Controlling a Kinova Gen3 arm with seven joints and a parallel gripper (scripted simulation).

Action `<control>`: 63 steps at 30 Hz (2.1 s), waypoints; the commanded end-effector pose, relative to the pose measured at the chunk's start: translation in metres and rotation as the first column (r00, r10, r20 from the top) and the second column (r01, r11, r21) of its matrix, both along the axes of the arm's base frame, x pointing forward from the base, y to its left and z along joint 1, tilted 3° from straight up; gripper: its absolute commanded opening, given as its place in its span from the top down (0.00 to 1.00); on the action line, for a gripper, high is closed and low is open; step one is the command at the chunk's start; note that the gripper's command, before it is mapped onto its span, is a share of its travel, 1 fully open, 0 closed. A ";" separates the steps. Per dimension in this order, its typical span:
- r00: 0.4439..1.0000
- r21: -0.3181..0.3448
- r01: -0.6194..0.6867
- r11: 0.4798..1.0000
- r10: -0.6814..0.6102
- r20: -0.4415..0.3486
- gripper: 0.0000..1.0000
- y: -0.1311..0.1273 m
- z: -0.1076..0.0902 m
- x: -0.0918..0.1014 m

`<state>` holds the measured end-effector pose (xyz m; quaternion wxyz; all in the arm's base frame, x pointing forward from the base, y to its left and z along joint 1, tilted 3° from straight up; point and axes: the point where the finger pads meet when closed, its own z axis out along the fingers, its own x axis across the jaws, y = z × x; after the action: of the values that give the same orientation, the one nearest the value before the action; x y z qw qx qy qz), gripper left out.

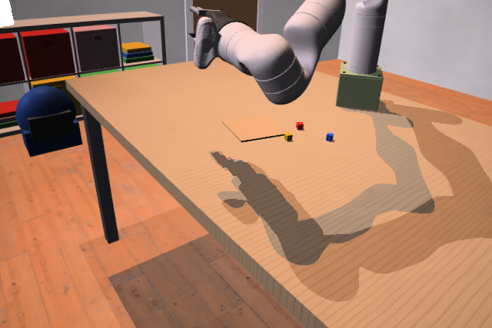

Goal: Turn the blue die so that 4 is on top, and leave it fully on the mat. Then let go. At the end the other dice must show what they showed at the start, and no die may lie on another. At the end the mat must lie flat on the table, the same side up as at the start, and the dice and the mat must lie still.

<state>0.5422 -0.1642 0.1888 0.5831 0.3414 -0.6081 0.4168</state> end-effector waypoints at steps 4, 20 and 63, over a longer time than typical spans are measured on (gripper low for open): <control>1.000 0.000 0.000 1.000 0.000 0.002 0.00 0.000 0.001 0.000; 1.000 0.000 0.000 1.000 0.000 0.003 0.00 0.000 0.001 0.000; 0.355 0.637 0.216 0.740 -0.667 0.655 0.00 0.080 -0.116 -0.142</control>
<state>0.4086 -0.0938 0.0593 0.2260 0.0546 -0.9478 0.2184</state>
